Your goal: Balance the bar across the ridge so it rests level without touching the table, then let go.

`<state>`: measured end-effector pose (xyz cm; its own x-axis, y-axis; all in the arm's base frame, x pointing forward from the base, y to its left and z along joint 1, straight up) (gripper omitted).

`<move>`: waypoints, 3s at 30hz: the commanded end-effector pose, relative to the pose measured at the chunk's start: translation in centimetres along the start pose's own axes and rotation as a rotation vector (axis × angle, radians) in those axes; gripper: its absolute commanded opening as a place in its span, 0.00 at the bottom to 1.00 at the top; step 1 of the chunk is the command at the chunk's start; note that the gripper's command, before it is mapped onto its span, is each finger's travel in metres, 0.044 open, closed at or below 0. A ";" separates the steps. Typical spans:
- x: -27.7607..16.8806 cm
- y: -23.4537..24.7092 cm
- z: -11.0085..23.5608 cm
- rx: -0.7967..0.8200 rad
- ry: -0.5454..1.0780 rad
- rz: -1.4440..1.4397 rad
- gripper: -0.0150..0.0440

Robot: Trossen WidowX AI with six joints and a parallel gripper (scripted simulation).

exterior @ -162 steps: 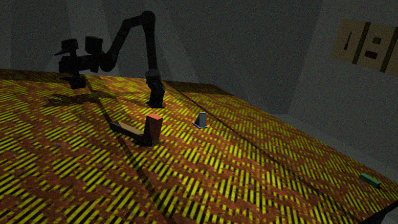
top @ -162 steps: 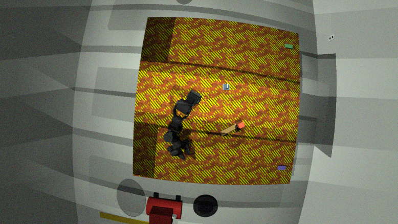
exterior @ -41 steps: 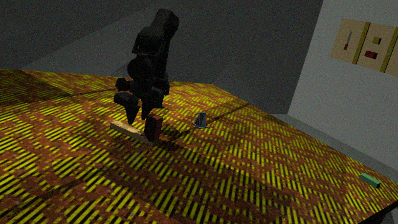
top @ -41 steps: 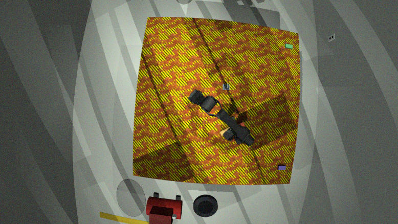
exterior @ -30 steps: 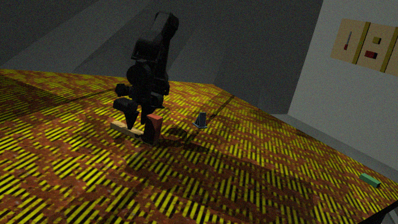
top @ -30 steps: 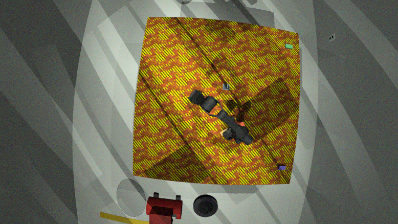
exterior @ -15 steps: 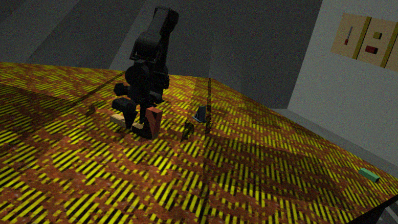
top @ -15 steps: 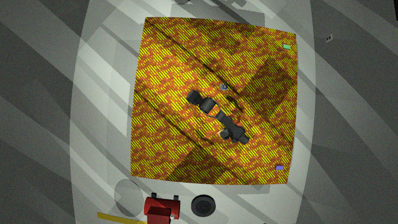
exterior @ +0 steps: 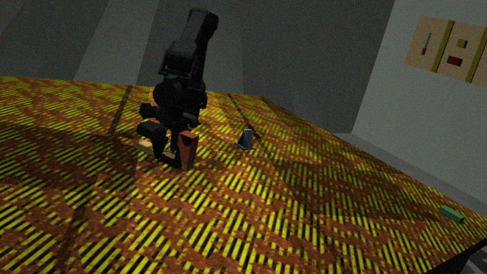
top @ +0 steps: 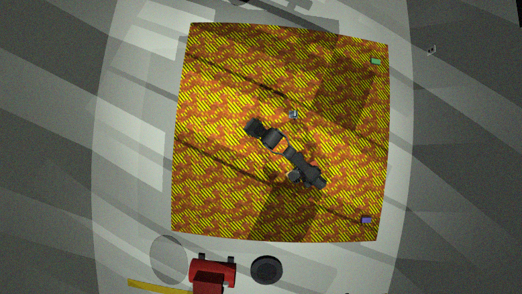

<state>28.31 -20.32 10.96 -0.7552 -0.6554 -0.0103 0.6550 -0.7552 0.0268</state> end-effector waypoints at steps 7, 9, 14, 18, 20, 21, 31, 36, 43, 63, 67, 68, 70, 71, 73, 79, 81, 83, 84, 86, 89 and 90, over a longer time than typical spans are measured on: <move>0.0 0.0 0.0 0.000 0.000 0.000 0.49; 0.0 0.0 0.0 0.000 0.000 0.000 0.46; 0.0 0.0 0.2 0.000 0.000 0.000 0.34; 0.0 0.2 1.1 0.000 0.000 0.000 0.25; -0.1 0.3 1.6 0.000 -0.001 -0.001 0.25; -0.1 0.3 1.9 0.000 -0.001 -0.001 0.25; -0.1 0.5 4.4 0.001 -0.002 -0.001 0.25; -0.1 0.5 5.7 0.001 -0.002 -0.002 0.25; -0.1 0.4 7.5 0.001 -0.003 -0.002 0.25; -1.2 -0.8 10.8 0.000 -0.003 0.096 0.25; -2.4 -1.7 10.9 -0.001 -0.002 0.211 0.25; -2.7 -2.0 11.0 -0.001 -0.001 0.239 0.25; -3.3 -2.5 11.0 -0.002 -0.001 0.299 0.25; -3.6 -2.8 11.1 -0.002 -0.001 0.328 0.25; -4.2 -3.3 11.1 -0.002 0.000 0.388 0.25; -5.8 -5.0 11.3 -0.003 0.002 0.575 0.25; -6.3 -5.6 11.3 -0.003 0.003 0.640 0.25; -6.8 -6.2 11.4 -0.003 0.003 0.704 0.25; -7.1 -6.6 11.4 -0.004 0.004 0.738 0.25; -7.5 -7.2 11.4 -0.004 0.004 0.805 0.25; -8.2 -8.1 11.5 -0.004 0.006 0.907 0.25; -8.4 -8.5 11.5 -0.004 0.006 0.942 0.25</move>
<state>29.12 -9.30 21.89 -0.0068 -1.0000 0.0021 0.9999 -0.0068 0.0108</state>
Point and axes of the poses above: the point midway between the two fingers, 35 mm back from their tips, its own z axis back along the fingers, its own y axis across the jaws, x = y × z, the point moved 6 cm from there along z, back along the fingers, and after that the axes turned 9 degrees about z, right-handed, at the moved point
